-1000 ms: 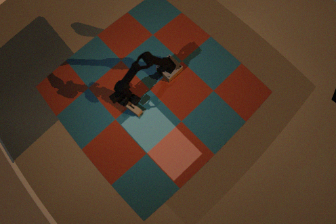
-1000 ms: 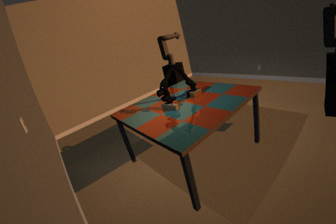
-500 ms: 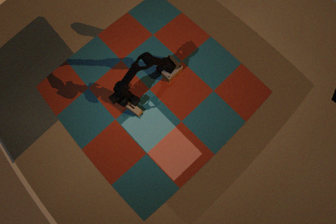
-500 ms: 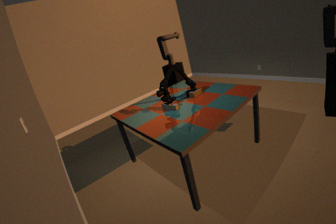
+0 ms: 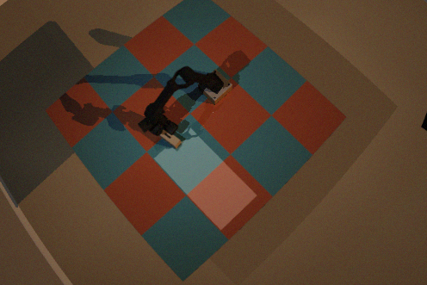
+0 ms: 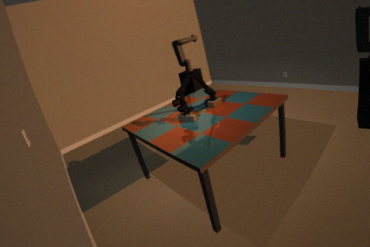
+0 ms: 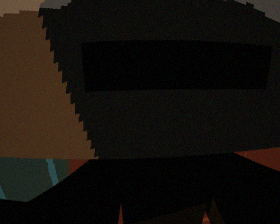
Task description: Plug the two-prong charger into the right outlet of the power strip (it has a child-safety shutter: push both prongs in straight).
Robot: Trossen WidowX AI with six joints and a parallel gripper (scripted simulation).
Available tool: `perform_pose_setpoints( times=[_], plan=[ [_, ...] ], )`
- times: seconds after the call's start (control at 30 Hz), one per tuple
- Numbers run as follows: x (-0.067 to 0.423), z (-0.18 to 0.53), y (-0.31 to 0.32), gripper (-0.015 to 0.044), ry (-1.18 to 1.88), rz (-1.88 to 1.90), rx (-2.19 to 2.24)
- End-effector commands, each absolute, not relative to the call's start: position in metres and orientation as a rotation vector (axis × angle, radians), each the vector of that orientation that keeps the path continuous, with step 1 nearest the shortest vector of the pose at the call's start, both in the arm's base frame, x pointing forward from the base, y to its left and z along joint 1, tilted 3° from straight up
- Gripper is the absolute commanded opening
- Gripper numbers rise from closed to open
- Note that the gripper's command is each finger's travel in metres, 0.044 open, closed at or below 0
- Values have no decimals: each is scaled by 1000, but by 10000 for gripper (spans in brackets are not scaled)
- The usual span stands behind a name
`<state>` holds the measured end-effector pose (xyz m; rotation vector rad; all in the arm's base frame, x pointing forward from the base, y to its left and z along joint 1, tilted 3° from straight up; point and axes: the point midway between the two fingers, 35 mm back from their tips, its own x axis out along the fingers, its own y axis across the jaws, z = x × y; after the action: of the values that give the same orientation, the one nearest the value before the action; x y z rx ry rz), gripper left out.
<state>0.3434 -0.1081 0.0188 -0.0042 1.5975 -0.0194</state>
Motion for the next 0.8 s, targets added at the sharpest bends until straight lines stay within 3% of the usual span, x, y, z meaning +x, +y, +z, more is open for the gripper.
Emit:
perform_pose_setpoints(
  times=[0.0, 0.77],
  plan=[
    [355, 24, -109, 0, 1553, -24, -10],
    [353, 22, -109, 0, 1554, -24, -10]
  ],
)
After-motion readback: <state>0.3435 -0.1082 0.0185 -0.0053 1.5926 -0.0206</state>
